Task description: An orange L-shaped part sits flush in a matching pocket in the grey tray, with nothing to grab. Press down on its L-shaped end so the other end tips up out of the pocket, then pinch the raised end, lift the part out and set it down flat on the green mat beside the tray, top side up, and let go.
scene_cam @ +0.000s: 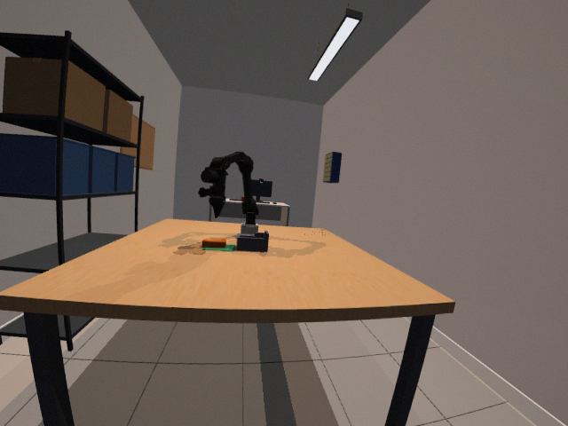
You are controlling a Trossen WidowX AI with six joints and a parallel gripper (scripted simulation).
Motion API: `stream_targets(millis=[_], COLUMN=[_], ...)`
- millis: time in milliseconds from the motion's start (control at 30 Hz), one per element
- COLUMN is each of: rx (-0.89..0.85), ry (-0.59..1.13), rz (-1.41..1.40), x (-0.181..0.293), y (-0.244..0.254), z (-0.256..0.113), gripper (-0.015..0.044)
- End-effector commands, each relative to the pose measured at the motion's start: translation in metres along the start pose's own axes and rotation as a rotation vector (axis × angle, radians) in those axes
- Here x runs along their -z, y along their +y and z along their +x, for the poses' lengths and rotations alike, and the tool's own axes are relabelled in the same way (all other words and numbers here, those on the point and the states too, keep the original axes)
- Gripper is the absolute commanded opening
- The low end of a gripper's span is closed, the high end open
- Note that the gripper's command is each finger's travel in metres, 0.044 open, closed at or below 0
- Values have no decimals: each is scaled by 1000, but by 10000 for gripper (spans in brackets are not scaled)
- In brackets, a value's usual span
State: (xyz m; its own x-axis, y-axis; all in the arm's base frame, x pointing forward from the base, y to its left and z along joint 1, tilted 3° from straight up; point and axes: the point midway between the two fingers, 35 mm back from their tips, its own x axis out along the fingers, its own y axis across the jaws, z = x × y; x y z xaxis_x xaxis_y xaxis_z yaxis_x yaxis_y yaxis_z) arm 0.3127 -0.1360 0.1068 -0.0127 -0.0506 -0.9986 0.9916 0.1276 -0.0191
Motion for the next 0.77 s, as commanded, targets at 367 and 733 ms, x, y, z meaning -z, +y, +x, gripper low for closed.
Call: stream_targets(millis=[367, 733], rx=[-8, -8], ry=[-4, -4], rz=[0, 0], x=[0, 0], y=[0, 0], z=[-6, -6], gripper=[400, 400])
